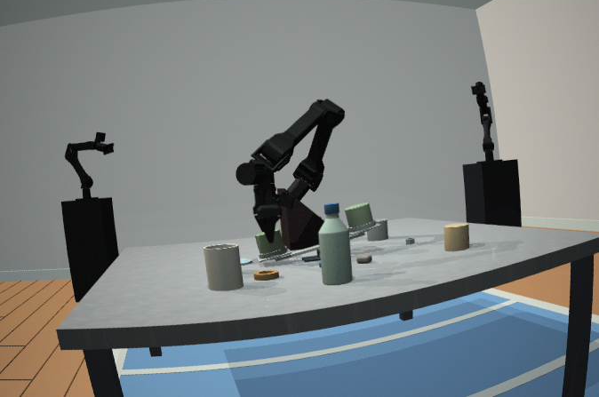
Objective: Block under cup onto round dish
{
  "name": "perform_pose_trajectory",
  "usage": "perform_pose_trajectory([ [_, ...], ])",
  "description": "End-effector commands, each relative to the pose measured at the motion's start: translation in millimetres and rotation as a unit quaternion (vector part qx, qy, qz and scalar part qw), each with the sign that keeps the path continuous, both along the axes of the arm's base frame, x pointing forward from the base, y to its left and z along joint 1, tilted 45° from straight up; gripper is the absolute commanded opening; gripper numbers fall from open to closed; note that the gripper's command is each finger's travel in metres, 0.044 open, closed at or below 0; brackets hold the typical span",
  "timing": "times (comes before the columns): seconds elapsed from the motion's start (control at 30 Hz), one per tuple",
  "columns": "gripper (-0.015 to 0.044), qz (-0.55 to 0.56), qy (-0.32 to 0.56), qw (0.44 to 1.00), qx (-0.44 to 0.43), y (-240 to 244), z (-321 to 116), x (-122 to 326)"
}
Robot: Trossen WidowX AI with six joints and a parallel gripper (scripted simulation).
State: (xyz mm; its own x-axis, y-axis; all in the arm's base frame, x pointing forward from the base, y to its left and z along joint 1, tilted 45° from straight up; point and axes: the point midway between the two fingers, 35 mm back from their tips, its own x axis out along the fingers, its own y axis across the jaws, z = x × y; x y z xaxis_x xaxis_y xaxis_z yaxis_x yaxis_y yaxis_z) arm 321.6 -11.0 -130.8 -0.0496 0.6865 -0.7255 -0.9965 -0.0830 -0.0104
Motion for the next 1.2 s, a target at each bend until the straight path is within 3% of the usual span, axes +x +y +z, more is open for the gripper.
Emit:
perform_pose_trajectory([
  [0.0, 0.0440, -0.001, 0.005, 1.000, 0.004, 8, -6, -3],
  [0.27, 0.0440, -0.001, 0.005, 1.000, 0.005, 15, -13, -5],
  [0.37, 0.0361, -0.001, 0.005, 1.000, 0.005, 15, -13, -5],
  [0.67, 0.0301, -0.001, 0.005, 1.000, 0.005, 15, -13, -5],
  [1.03, 0.0013, -0.002, 0.005, 1.000, 0.004, 9, -8, -3],
  [1.17, 0.0000, -0.002, 0.005, 1.000, 0.003, 5, -4, -1],
])
